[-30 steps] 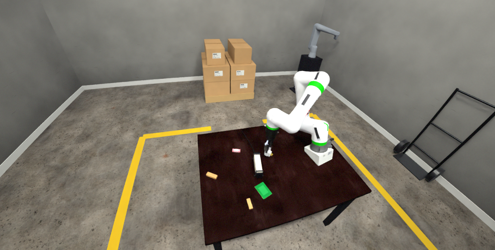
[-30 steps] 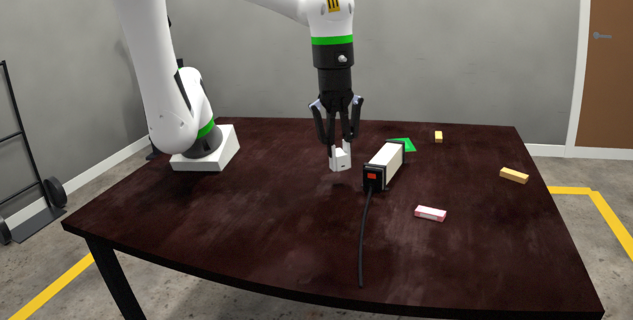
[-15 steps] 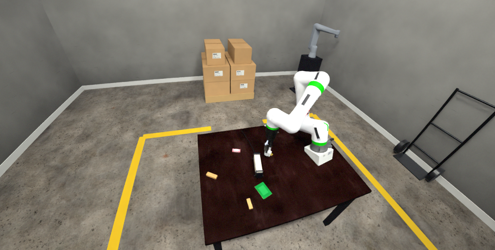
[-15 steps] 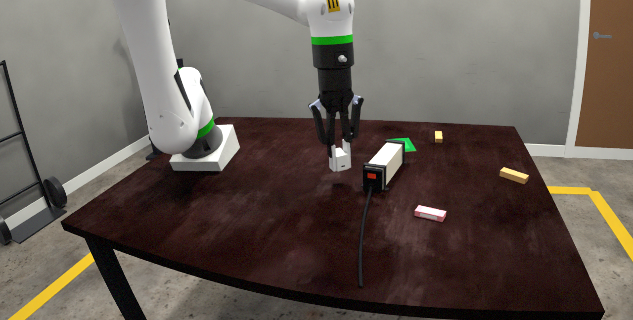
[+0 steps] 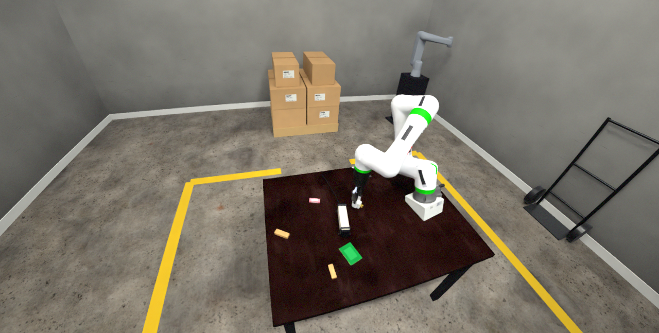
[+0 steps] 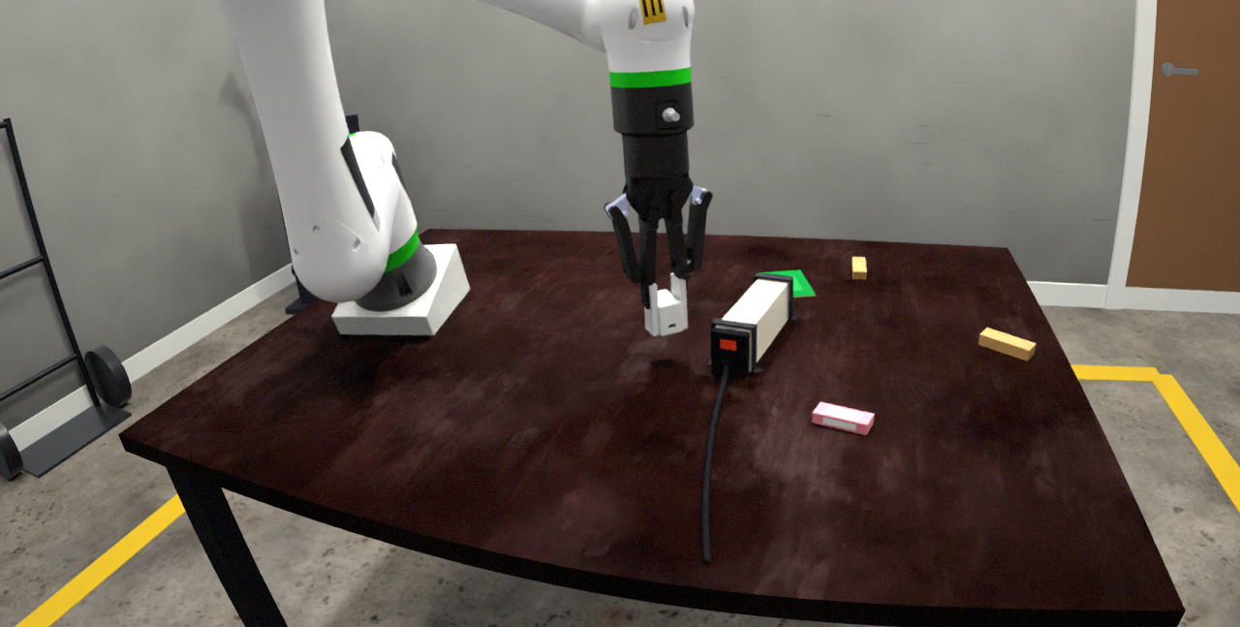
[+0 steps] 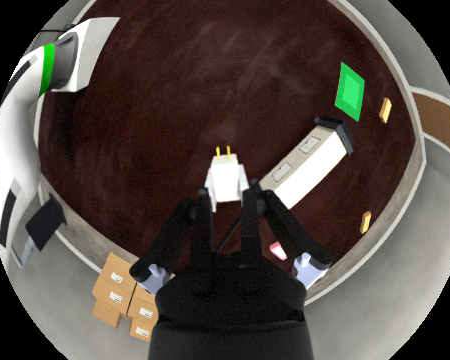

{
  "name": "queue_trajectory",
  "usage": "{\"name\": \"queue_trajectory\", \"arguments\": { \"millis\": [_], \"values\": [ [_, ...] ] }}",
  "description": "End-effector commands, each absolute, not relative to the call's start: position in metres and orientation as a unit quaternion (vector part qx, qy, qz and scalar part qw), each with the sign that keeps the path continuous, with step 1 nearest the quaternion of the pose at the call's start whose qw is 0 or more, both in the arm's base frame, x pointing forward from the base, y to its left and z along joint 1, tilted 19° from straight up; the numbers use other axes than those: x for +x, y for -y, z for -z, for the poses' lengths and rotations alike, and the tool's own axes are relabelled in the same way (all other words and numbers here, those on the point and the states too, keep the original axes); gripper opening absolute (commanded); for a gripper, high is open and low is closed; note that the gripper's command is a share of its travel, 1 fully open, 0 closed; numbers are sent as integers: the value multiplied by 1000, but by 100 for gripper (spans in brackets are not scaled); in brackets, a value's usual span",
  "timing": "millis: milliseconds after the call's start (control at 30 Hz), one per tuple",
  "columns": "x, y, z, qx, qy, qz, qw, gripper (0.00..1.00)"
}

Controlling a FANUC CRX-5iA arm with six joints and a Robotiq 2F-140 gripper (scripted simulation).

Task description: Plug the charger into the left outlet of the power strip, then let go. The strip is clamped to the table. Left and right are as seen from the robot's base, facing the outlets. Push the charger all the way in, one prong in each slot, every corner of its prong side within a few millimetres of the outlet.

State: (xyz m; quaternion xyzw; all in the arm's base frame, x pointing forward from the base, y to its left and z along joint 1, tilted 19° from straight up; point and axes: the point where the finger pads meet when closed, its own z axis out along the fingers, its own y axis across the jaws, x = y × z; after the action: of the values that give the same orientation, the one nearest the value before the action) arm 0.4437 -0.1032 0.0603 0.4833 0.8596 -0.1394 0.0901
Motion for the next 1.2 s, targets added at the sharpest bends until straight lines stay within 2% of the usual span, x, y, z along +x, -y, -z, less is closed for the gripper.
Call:
{"name": "queue_trajectory", "arguments": {
  "millis": [0, 400, 733, 967, 1000, 1167],
  "values": [
    [444, 103, -61, 477, -863, 140, 90, 10],
    [446, 93, -58, 338, -926, 152, 67, 10],
    [451, 69, -50, 80, -982, 167, 28, 10],
    [453, 53, -44, -38, -984, 174, 12, 10],
    [454, 50, -43, -107, -979, 175, 1, 10],
    [455, 33, -37, -214, -960, 179, -14, 10]
  ]
}}
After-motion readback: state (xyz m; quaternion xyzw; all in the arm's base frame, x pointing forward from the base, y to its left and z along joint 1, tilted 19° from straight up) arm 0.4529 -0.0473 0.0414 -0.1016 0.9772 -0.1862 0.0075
